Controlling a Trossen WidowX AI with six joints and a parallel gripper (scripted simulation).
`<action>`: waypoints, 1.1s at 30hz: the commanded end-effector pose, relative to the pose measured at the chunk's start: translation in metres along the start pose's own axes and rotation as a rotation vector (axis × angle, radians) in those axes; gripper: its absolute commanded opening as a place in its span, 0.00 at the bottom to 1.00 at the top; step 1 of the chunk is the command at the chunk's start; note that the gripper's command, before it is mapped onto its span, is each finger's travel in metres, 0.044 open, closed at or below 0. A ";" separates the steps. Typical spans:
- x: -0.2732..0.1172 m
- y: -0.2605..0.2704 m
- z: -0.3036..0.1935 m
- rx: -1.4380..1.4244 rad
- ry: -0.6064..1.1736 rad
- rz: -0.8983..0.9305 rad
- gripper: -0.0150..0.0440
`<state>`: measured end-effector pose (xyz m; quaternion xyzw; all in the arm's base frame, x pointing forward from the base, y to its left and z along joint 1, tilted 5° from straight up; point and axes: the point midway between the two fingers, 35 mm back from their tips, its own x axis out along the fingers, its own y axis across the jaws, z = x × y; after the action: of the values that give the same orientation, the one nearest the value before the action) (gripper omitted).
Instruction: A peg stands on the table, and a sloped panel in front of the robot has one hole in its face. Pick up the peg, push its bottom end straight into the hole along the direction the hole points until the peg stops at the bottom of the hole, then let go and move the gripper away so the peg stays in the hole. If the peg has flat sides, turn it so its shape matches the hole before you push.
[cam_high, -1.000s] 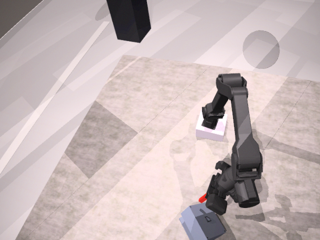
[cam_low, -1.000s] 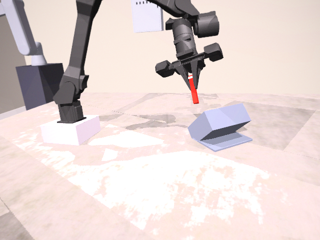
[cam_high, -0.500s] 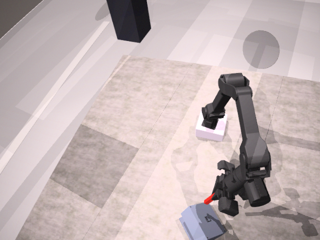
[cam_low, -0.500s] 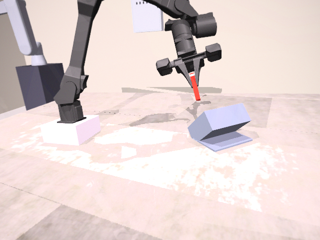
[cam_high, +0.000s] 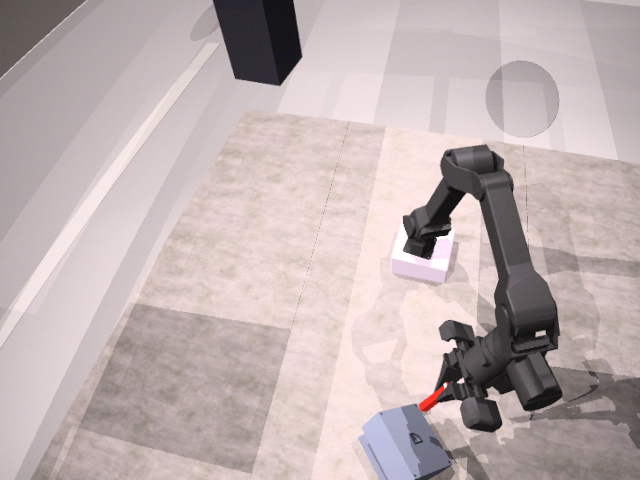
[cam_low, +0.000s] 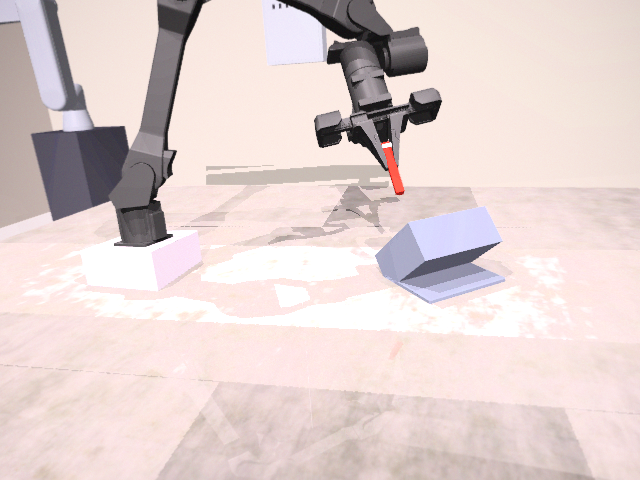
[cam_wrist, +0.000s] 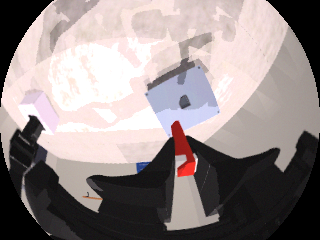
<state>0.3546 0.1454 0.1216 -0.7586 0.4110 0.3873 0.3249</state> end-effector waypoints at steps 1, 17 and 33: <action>-0.004 -0.003 0.003 -0.043 0.009 -0.016 0.25; -0.017 -0.008 0.019 -0.243 0.041 -0.061 0.25; 0.010 -0.014 0.024 -0.322 0.056 -0.080 0.25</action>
<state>0.3616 0.1695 0.1093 -0.8247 0.3241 0.4126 0.2113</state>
